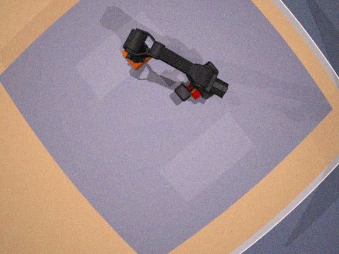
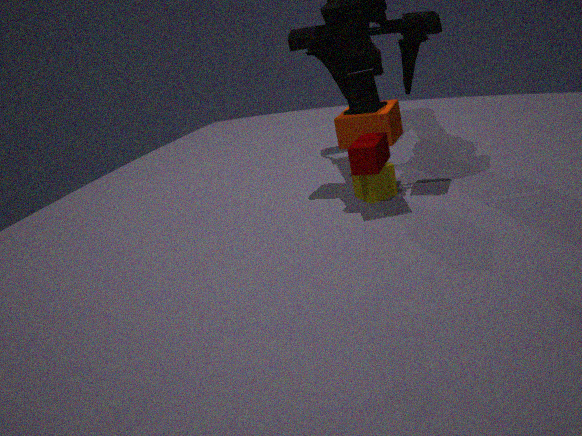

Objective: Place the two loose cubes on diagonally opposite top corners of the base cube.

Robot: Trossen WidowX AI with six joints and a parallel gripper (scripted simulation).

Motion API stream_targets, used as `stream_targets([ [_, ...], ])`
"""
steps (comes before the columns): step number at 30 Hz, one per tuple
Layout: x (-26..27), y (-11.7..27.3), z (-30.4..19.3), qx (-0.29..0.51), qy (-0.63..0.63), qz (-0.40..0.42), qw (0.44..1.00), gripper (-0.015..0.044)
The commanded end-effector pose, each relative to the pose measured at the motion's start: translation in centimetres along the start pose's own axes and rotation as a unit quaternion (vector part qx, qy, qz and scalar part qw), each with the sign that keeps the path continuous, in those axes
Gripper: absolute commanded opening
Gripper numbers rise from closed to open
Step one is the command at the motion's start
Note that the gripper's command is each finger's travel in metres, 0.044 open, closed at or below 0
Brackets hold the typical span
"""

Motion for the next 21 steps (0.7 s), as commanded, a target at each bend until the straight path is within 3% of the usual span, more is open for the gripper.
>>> stream_targets([
  [1, 4.7, 0.3, -1.4, -0.001, 0.008, 0.005, 1.000, 0.0400],
  [5, 9.3, 0.4, -3.7, -0.001, 0.008, 0.007, 1.000, 0.0400],
  [21, 9.5, 0.5, -3.9, -0.001, 0.008, 0.007, 1.000, 0.0400],
])
Point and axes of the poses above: the point midway between the two fingers, 35 mm back from their tips, its own y axis back along the fingers, its own x axis across the jaws, z = x × y, the point moved 3 cm from there along y, back along the fingers, and after that the axes turned 7 degrees about -y, right-handed, at the moved point
